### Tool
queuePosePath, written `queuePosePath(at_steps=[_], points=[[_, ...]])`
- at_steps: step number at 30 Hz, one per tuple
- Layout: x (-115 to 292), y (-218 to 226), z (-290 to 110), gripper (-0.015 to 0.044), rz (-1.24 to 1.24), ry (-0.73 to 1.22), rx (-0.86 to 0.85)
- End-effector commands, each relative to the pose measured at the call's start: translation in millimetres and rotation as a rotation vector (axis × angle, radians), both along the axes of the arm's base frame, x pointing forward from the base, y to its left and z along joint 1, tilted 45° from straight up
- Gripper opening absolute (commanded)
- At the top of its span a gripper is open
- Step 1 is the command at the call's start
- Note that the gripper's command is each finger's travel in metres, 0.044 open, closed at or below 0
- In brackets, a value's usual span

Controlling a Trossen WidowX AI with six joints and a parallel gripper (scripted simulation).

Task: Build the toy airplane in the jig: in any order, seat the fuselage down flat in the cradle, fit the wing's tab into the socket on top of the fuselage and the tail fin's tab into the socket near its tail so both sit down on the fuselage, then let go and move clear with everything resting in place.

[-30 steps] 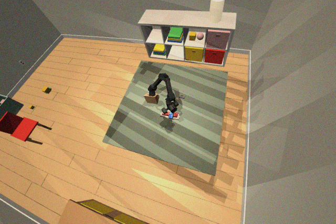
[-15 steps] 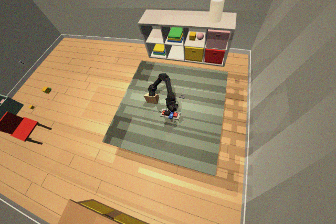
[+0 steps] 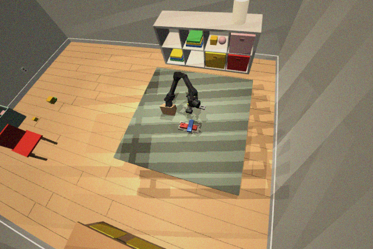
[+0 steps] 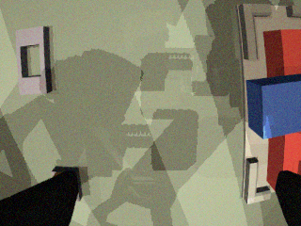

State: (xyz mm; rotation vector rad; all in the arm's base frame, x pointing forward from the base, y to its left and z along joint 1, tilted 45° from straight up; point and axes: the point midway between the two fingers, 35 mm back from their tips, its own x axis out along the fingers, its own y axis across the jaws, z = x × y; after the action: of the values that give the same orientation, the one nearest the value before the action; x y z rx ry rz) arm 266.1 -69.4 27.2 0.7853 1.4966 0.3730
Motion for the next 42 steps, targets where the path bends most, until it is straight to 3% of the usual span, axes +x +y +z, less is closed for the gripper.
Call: queuePosePath(at_steps=[1, 8, 14, 21, 42], points=[[-18, 43, 34, 0.0440, -0.001, 0.004, 0.012], [-62, 106, 71, 0.0440, 0.011, -0.001, 0.037], [-67, 111, 73, 0.0440, 0.013, -0.001, 0.040], [-63, 150, 34, 0.0440, 0.013, -0.002, 0.042], [-60, 170, 12, 0.0440, 0.013, -0.002, 0.041]])
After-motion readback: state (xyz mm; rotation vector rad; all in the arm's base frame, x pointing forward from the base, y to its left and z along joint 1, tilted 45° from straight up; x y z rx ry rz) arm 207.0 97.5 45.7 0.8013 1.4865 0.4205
